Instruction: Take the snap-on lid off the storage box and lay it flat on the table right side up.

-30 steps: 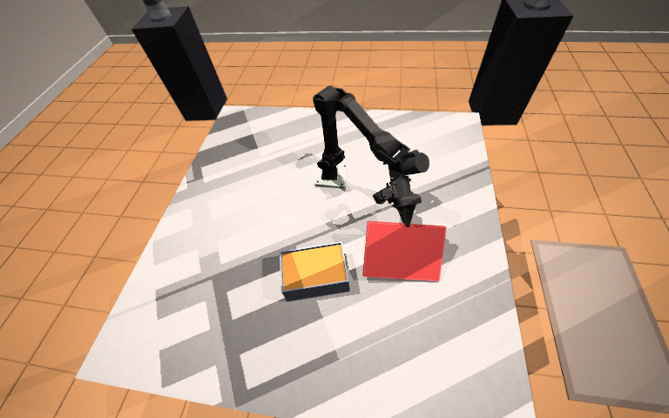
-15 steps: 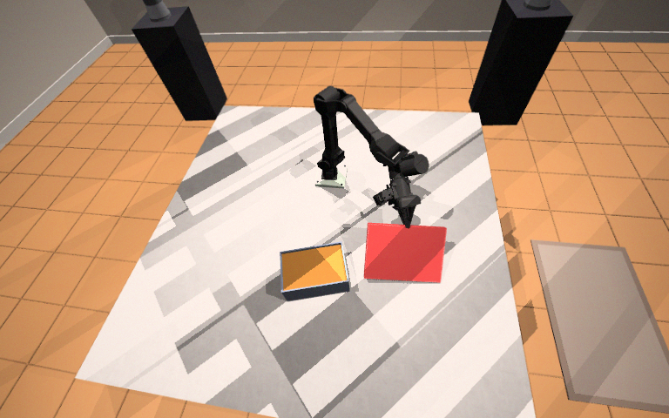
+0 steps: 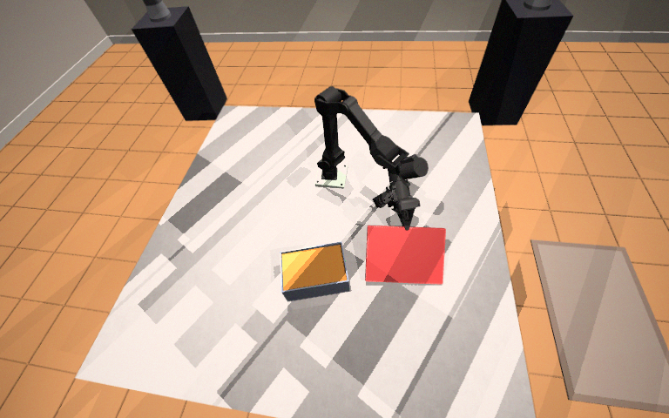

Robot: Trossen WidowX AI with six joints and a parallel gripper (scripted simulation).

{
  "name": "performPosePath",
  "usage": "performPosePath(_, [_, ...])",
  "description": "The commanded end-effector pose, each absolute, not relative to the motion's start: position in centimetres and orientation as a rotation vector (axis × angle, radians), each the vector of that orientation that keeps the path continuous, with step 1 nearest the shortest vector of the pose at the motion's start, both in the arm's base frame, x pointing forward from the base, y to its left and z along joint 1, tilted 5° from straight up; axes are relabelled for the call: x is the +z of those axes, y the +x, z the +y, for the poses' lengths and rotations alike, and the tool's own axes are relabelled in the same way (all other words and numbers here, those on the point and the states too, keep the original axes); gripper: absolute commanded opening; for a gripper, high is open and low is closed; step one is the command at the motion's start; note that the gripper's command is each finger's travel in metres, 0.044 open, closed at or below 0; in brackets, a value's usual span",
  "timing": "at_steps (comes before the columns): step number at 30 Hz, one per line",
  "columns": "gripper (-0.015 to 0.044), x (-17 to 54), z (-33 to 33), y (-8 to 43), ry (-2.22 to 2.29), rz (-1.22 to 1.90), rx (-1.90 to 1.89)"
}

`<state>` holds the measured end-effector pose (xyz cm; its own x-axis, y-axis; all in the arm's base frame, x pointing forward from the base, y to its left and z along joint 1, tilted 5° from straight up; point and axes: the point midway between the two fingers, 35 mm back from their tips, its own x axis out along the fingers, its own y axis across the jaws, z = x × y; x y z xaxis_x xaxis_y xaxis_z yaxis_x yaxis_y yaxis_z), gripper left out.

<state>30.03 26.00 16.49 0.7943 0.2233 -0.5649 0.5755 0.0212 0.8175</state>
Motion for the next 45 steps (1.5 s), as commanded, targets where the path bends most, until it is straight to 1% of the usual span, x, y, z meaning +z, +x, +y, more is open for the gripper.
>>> performPosePath(1, [0.0000,14.9,25.9,29.8,1.531,0.674,-0.329])
performPosePath(45, [0.0000,11.4,26.2,30.0,1.531,0.674,-0.329])
